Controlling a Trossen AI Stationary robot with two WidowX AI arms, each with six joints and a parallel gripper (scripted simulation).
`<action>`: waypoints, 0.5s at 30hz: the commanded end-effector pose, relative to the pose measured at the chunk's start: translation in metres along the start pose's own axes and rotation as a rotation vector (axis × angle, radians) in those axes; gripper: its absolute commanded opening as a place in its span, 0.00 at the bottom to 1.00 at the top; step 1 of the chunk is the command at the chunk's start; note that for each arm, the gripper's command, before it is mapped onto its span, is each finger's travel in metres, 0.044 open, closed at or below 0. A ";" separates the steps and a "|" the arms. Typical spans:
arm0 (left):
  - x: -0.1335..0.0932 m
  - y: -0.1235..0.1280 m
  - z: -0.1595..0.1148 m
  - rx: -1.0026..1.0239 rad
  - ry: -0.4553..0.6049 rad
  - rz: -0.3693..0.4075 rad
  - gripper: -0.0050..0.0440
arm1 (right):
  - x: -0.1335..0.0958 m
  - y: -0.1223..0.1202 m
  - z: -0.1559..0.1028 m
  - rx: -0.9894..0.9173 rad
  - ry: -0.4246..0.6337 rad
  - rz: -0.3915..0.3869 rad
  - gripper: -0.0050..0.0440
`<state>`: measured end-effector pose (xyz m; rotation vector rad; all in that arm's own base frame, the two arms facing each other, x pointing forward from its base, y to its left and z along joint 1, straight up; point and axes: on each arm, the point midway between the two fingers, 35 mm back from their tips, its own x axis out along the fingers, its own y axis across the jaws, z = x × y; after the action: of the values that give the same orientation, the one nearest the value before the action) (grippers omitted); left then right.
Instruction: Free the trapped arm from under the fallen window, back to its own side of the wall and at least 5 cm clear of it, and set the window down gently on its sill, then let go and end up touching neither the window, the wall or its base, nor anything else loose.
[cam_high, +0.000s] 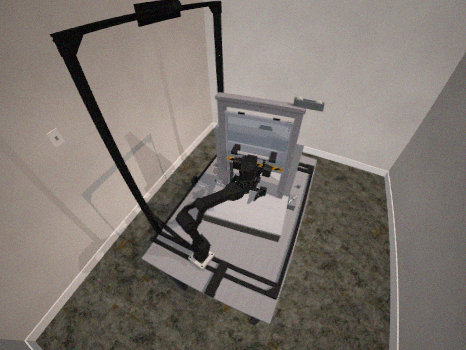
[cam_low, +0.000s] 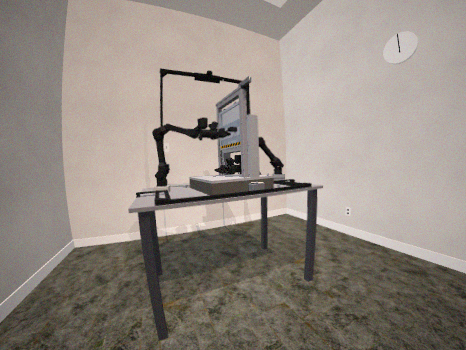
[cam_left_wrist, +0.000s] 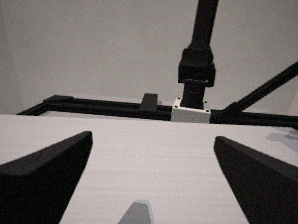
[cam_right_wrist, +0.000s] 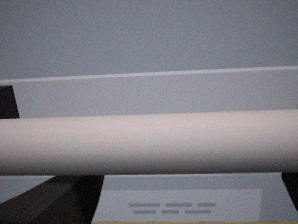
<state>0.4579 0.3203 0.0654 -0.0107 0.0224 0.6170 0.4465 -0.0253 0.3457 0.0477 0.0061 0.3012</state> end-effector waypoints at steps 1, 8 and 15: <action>-0.011 -0.001 0.010 0.002 -0.019 -0.001 0.92 | -0.014 0.003 0.048 -0.049 -0.114 -0.012 0.92; -0.041 0.000 0.012 0.003 -0.024 -0.001 0.92 | -0.014 0.003 0.048 -0.049 -0.114 -0.012 0.92; -0.041 0.000 0.012 0.003 -0.024 -0.001 0.92 | -0.014 0.003 0.048 -0.049 -0.114 -0.012 0.92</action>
<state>0.4268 0.2980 0.0712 -0.0066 0.0135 0.6168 0.4465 -0.0253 0.3457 0.0477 0.0062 0.3012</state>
